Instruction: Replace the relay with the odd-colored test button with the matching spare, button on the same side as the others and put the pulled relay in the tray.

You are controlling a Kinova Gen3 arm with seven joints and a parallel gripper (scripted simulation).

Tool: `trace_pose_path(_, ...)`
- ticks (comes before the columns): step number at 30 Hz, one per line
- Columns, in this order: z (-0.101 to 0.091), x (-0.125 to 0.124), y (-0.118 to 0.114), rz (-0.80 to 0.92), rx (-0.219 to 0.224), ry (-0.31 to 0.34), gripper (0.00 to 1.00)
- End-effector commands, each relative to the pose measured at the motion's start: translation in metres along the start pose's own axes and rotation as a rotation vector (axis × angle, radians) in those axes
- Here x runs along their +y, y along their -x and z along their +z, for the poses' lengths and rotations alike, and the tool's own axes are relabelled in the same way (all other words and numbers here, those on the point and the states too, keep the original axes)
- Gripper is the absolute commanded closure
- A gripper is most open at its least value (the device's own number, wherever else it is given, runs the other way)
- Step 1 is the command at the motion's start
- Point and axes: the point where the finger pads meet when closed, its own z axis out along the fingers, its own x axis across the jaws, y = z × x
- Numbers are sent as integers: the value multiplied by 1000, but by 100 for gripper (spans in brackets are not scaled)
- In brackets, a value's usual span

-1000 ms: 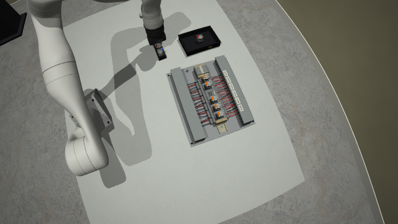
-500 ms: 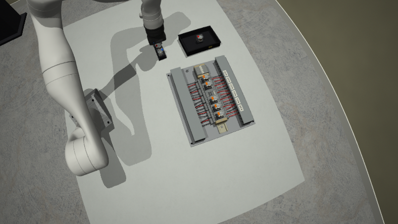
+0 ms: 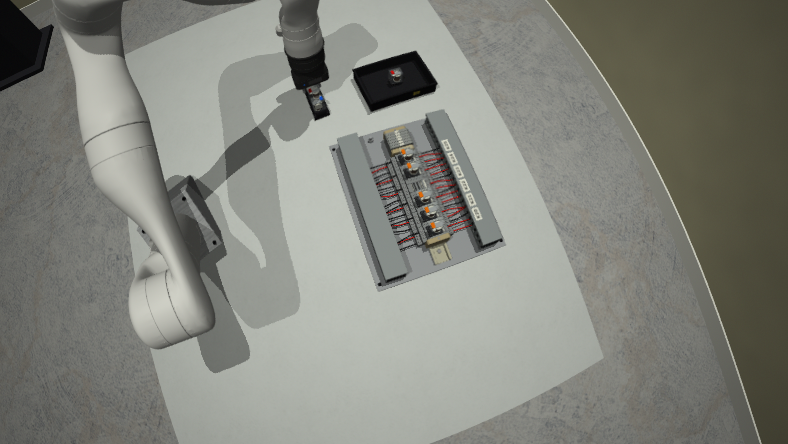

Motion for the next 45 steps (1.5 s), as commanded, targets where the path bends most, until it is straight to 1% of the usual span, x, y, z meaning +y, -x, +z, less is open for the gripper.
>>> trace_pose_path(1,-1,-1,0,0,1,-2,100)
trace_pose_path(4,-1,-1,0,0,1,-2,100)
trace_pose_path(19,-21,-1,0,0,1,-2,100)
trace_pose_path(22,-21,1,0,1,0,1,100)
trace_pose_path(36,-39,0,0,0,1,-2,100)
trace_pose_path(39,-39,1,-1,1,0,1,100)
trace_pose_path(45,-47,1,0,0,1,0,100)
